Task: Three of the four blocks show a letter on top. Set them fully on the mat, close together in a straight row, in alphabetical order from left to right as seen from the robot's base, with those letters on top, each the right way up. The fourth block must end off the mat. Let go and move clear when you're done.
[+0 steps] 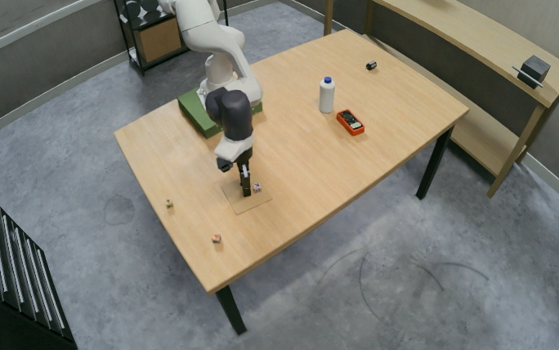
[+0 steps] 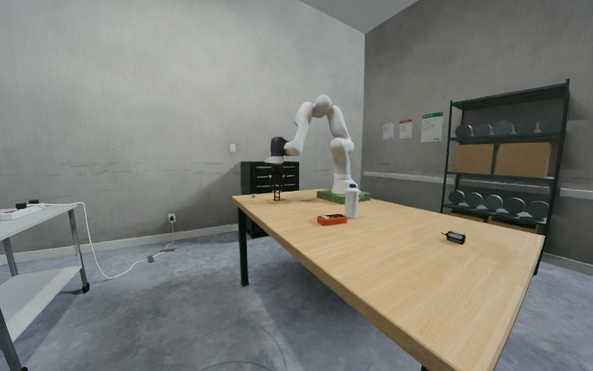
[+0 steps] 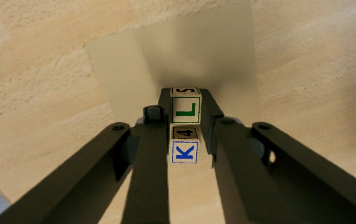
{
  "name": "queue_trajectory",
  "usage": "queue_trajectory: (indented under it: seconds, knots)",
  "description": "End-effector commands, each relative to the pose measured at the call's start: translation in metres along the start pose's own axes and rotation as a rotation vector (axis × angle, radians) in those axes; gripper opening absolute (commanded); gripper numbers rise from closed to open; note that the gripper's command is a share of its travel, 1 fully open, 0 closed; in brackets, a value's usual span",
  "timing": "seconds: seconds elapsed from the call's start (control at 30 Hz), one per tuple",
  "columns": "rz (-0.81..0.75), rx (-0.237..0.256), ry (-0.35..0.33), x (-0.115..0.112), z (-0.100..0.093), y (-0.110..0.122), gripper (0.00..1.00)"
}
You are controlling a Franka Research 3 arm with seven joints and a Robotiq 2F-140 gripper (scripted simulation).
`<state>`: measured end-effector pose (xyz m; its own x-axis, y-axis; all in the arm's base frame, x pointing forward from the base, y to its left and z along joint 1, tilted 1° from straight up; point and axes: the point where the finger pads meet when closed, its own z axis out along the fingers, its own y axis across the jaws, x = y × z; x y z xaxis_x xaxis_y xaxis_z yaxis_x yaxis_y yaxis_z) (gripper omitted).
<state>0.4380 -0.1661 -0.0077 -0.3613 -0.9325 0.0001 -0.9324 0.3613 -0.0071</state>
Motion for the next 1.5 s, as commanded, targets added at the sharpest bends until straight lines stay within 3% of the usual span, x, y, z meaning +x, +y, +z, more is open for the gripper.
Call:
queue_trajectory:
  seconds: [0.0,1.47]
  knots:
    - [0.004,0.002,-0.001,-0.0008,0.0012,-0.0006,0.22]
    - [0.004,0.002,-0.001,-0.0008,0.0018,-0.0006,0.24]
